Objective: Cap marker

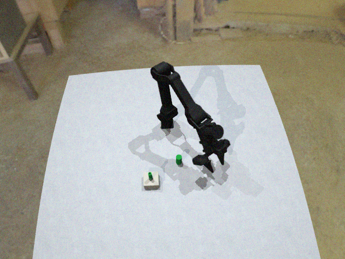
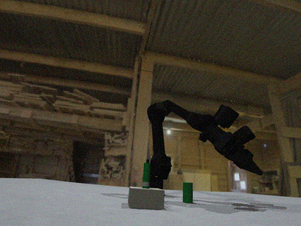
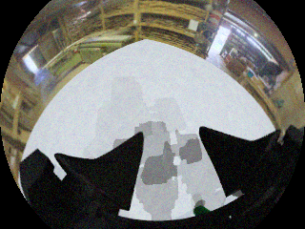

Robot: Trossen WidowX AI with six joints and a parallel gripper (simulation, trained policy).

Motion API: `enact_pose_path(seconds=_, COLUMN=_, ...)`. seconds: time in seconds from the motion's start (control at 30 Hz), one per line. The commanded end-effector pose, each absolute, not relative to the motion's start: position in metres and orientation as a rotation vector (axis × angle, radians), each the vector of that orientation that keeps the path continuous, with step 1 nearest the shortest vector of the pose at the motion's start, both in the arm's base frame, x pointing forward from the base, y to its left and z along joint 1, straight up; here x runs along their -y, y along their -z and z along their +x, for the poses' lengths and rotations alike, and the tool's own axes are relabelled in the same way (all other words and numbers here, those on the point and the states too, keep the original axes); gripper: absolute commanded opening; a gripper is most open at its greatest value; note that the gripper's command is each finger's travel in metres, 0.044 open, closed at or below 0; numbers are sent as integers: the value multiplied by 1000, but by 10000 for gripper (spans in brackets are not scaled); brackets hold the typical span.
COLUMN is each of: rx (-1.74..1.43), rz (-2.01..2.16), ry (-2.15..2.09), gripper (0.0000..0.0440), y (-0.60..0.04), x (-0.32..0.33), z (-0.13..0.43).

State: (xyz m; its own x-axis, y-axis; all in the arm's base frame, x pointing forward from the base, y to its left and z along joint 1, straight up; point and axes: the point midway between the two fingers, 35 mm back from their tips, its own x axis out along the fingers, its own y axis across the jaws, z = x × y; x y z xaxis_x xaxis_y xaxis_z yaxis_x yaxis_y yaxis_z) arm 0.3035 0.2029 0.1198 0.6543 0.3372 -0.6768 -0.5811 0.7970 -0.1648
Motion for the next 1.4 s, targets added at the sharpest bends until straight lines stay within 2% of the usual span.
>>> enact_pose_path(seconds=0.0, rx=-689, rz=-372, ry=-527, gripper=315, y=-128, x=-200, z=306)
enact_pose_path(seconds=1.37, rx=-1089, rz=-272, ry=-357, gripper=321, y=-149, x=-119, z=289)
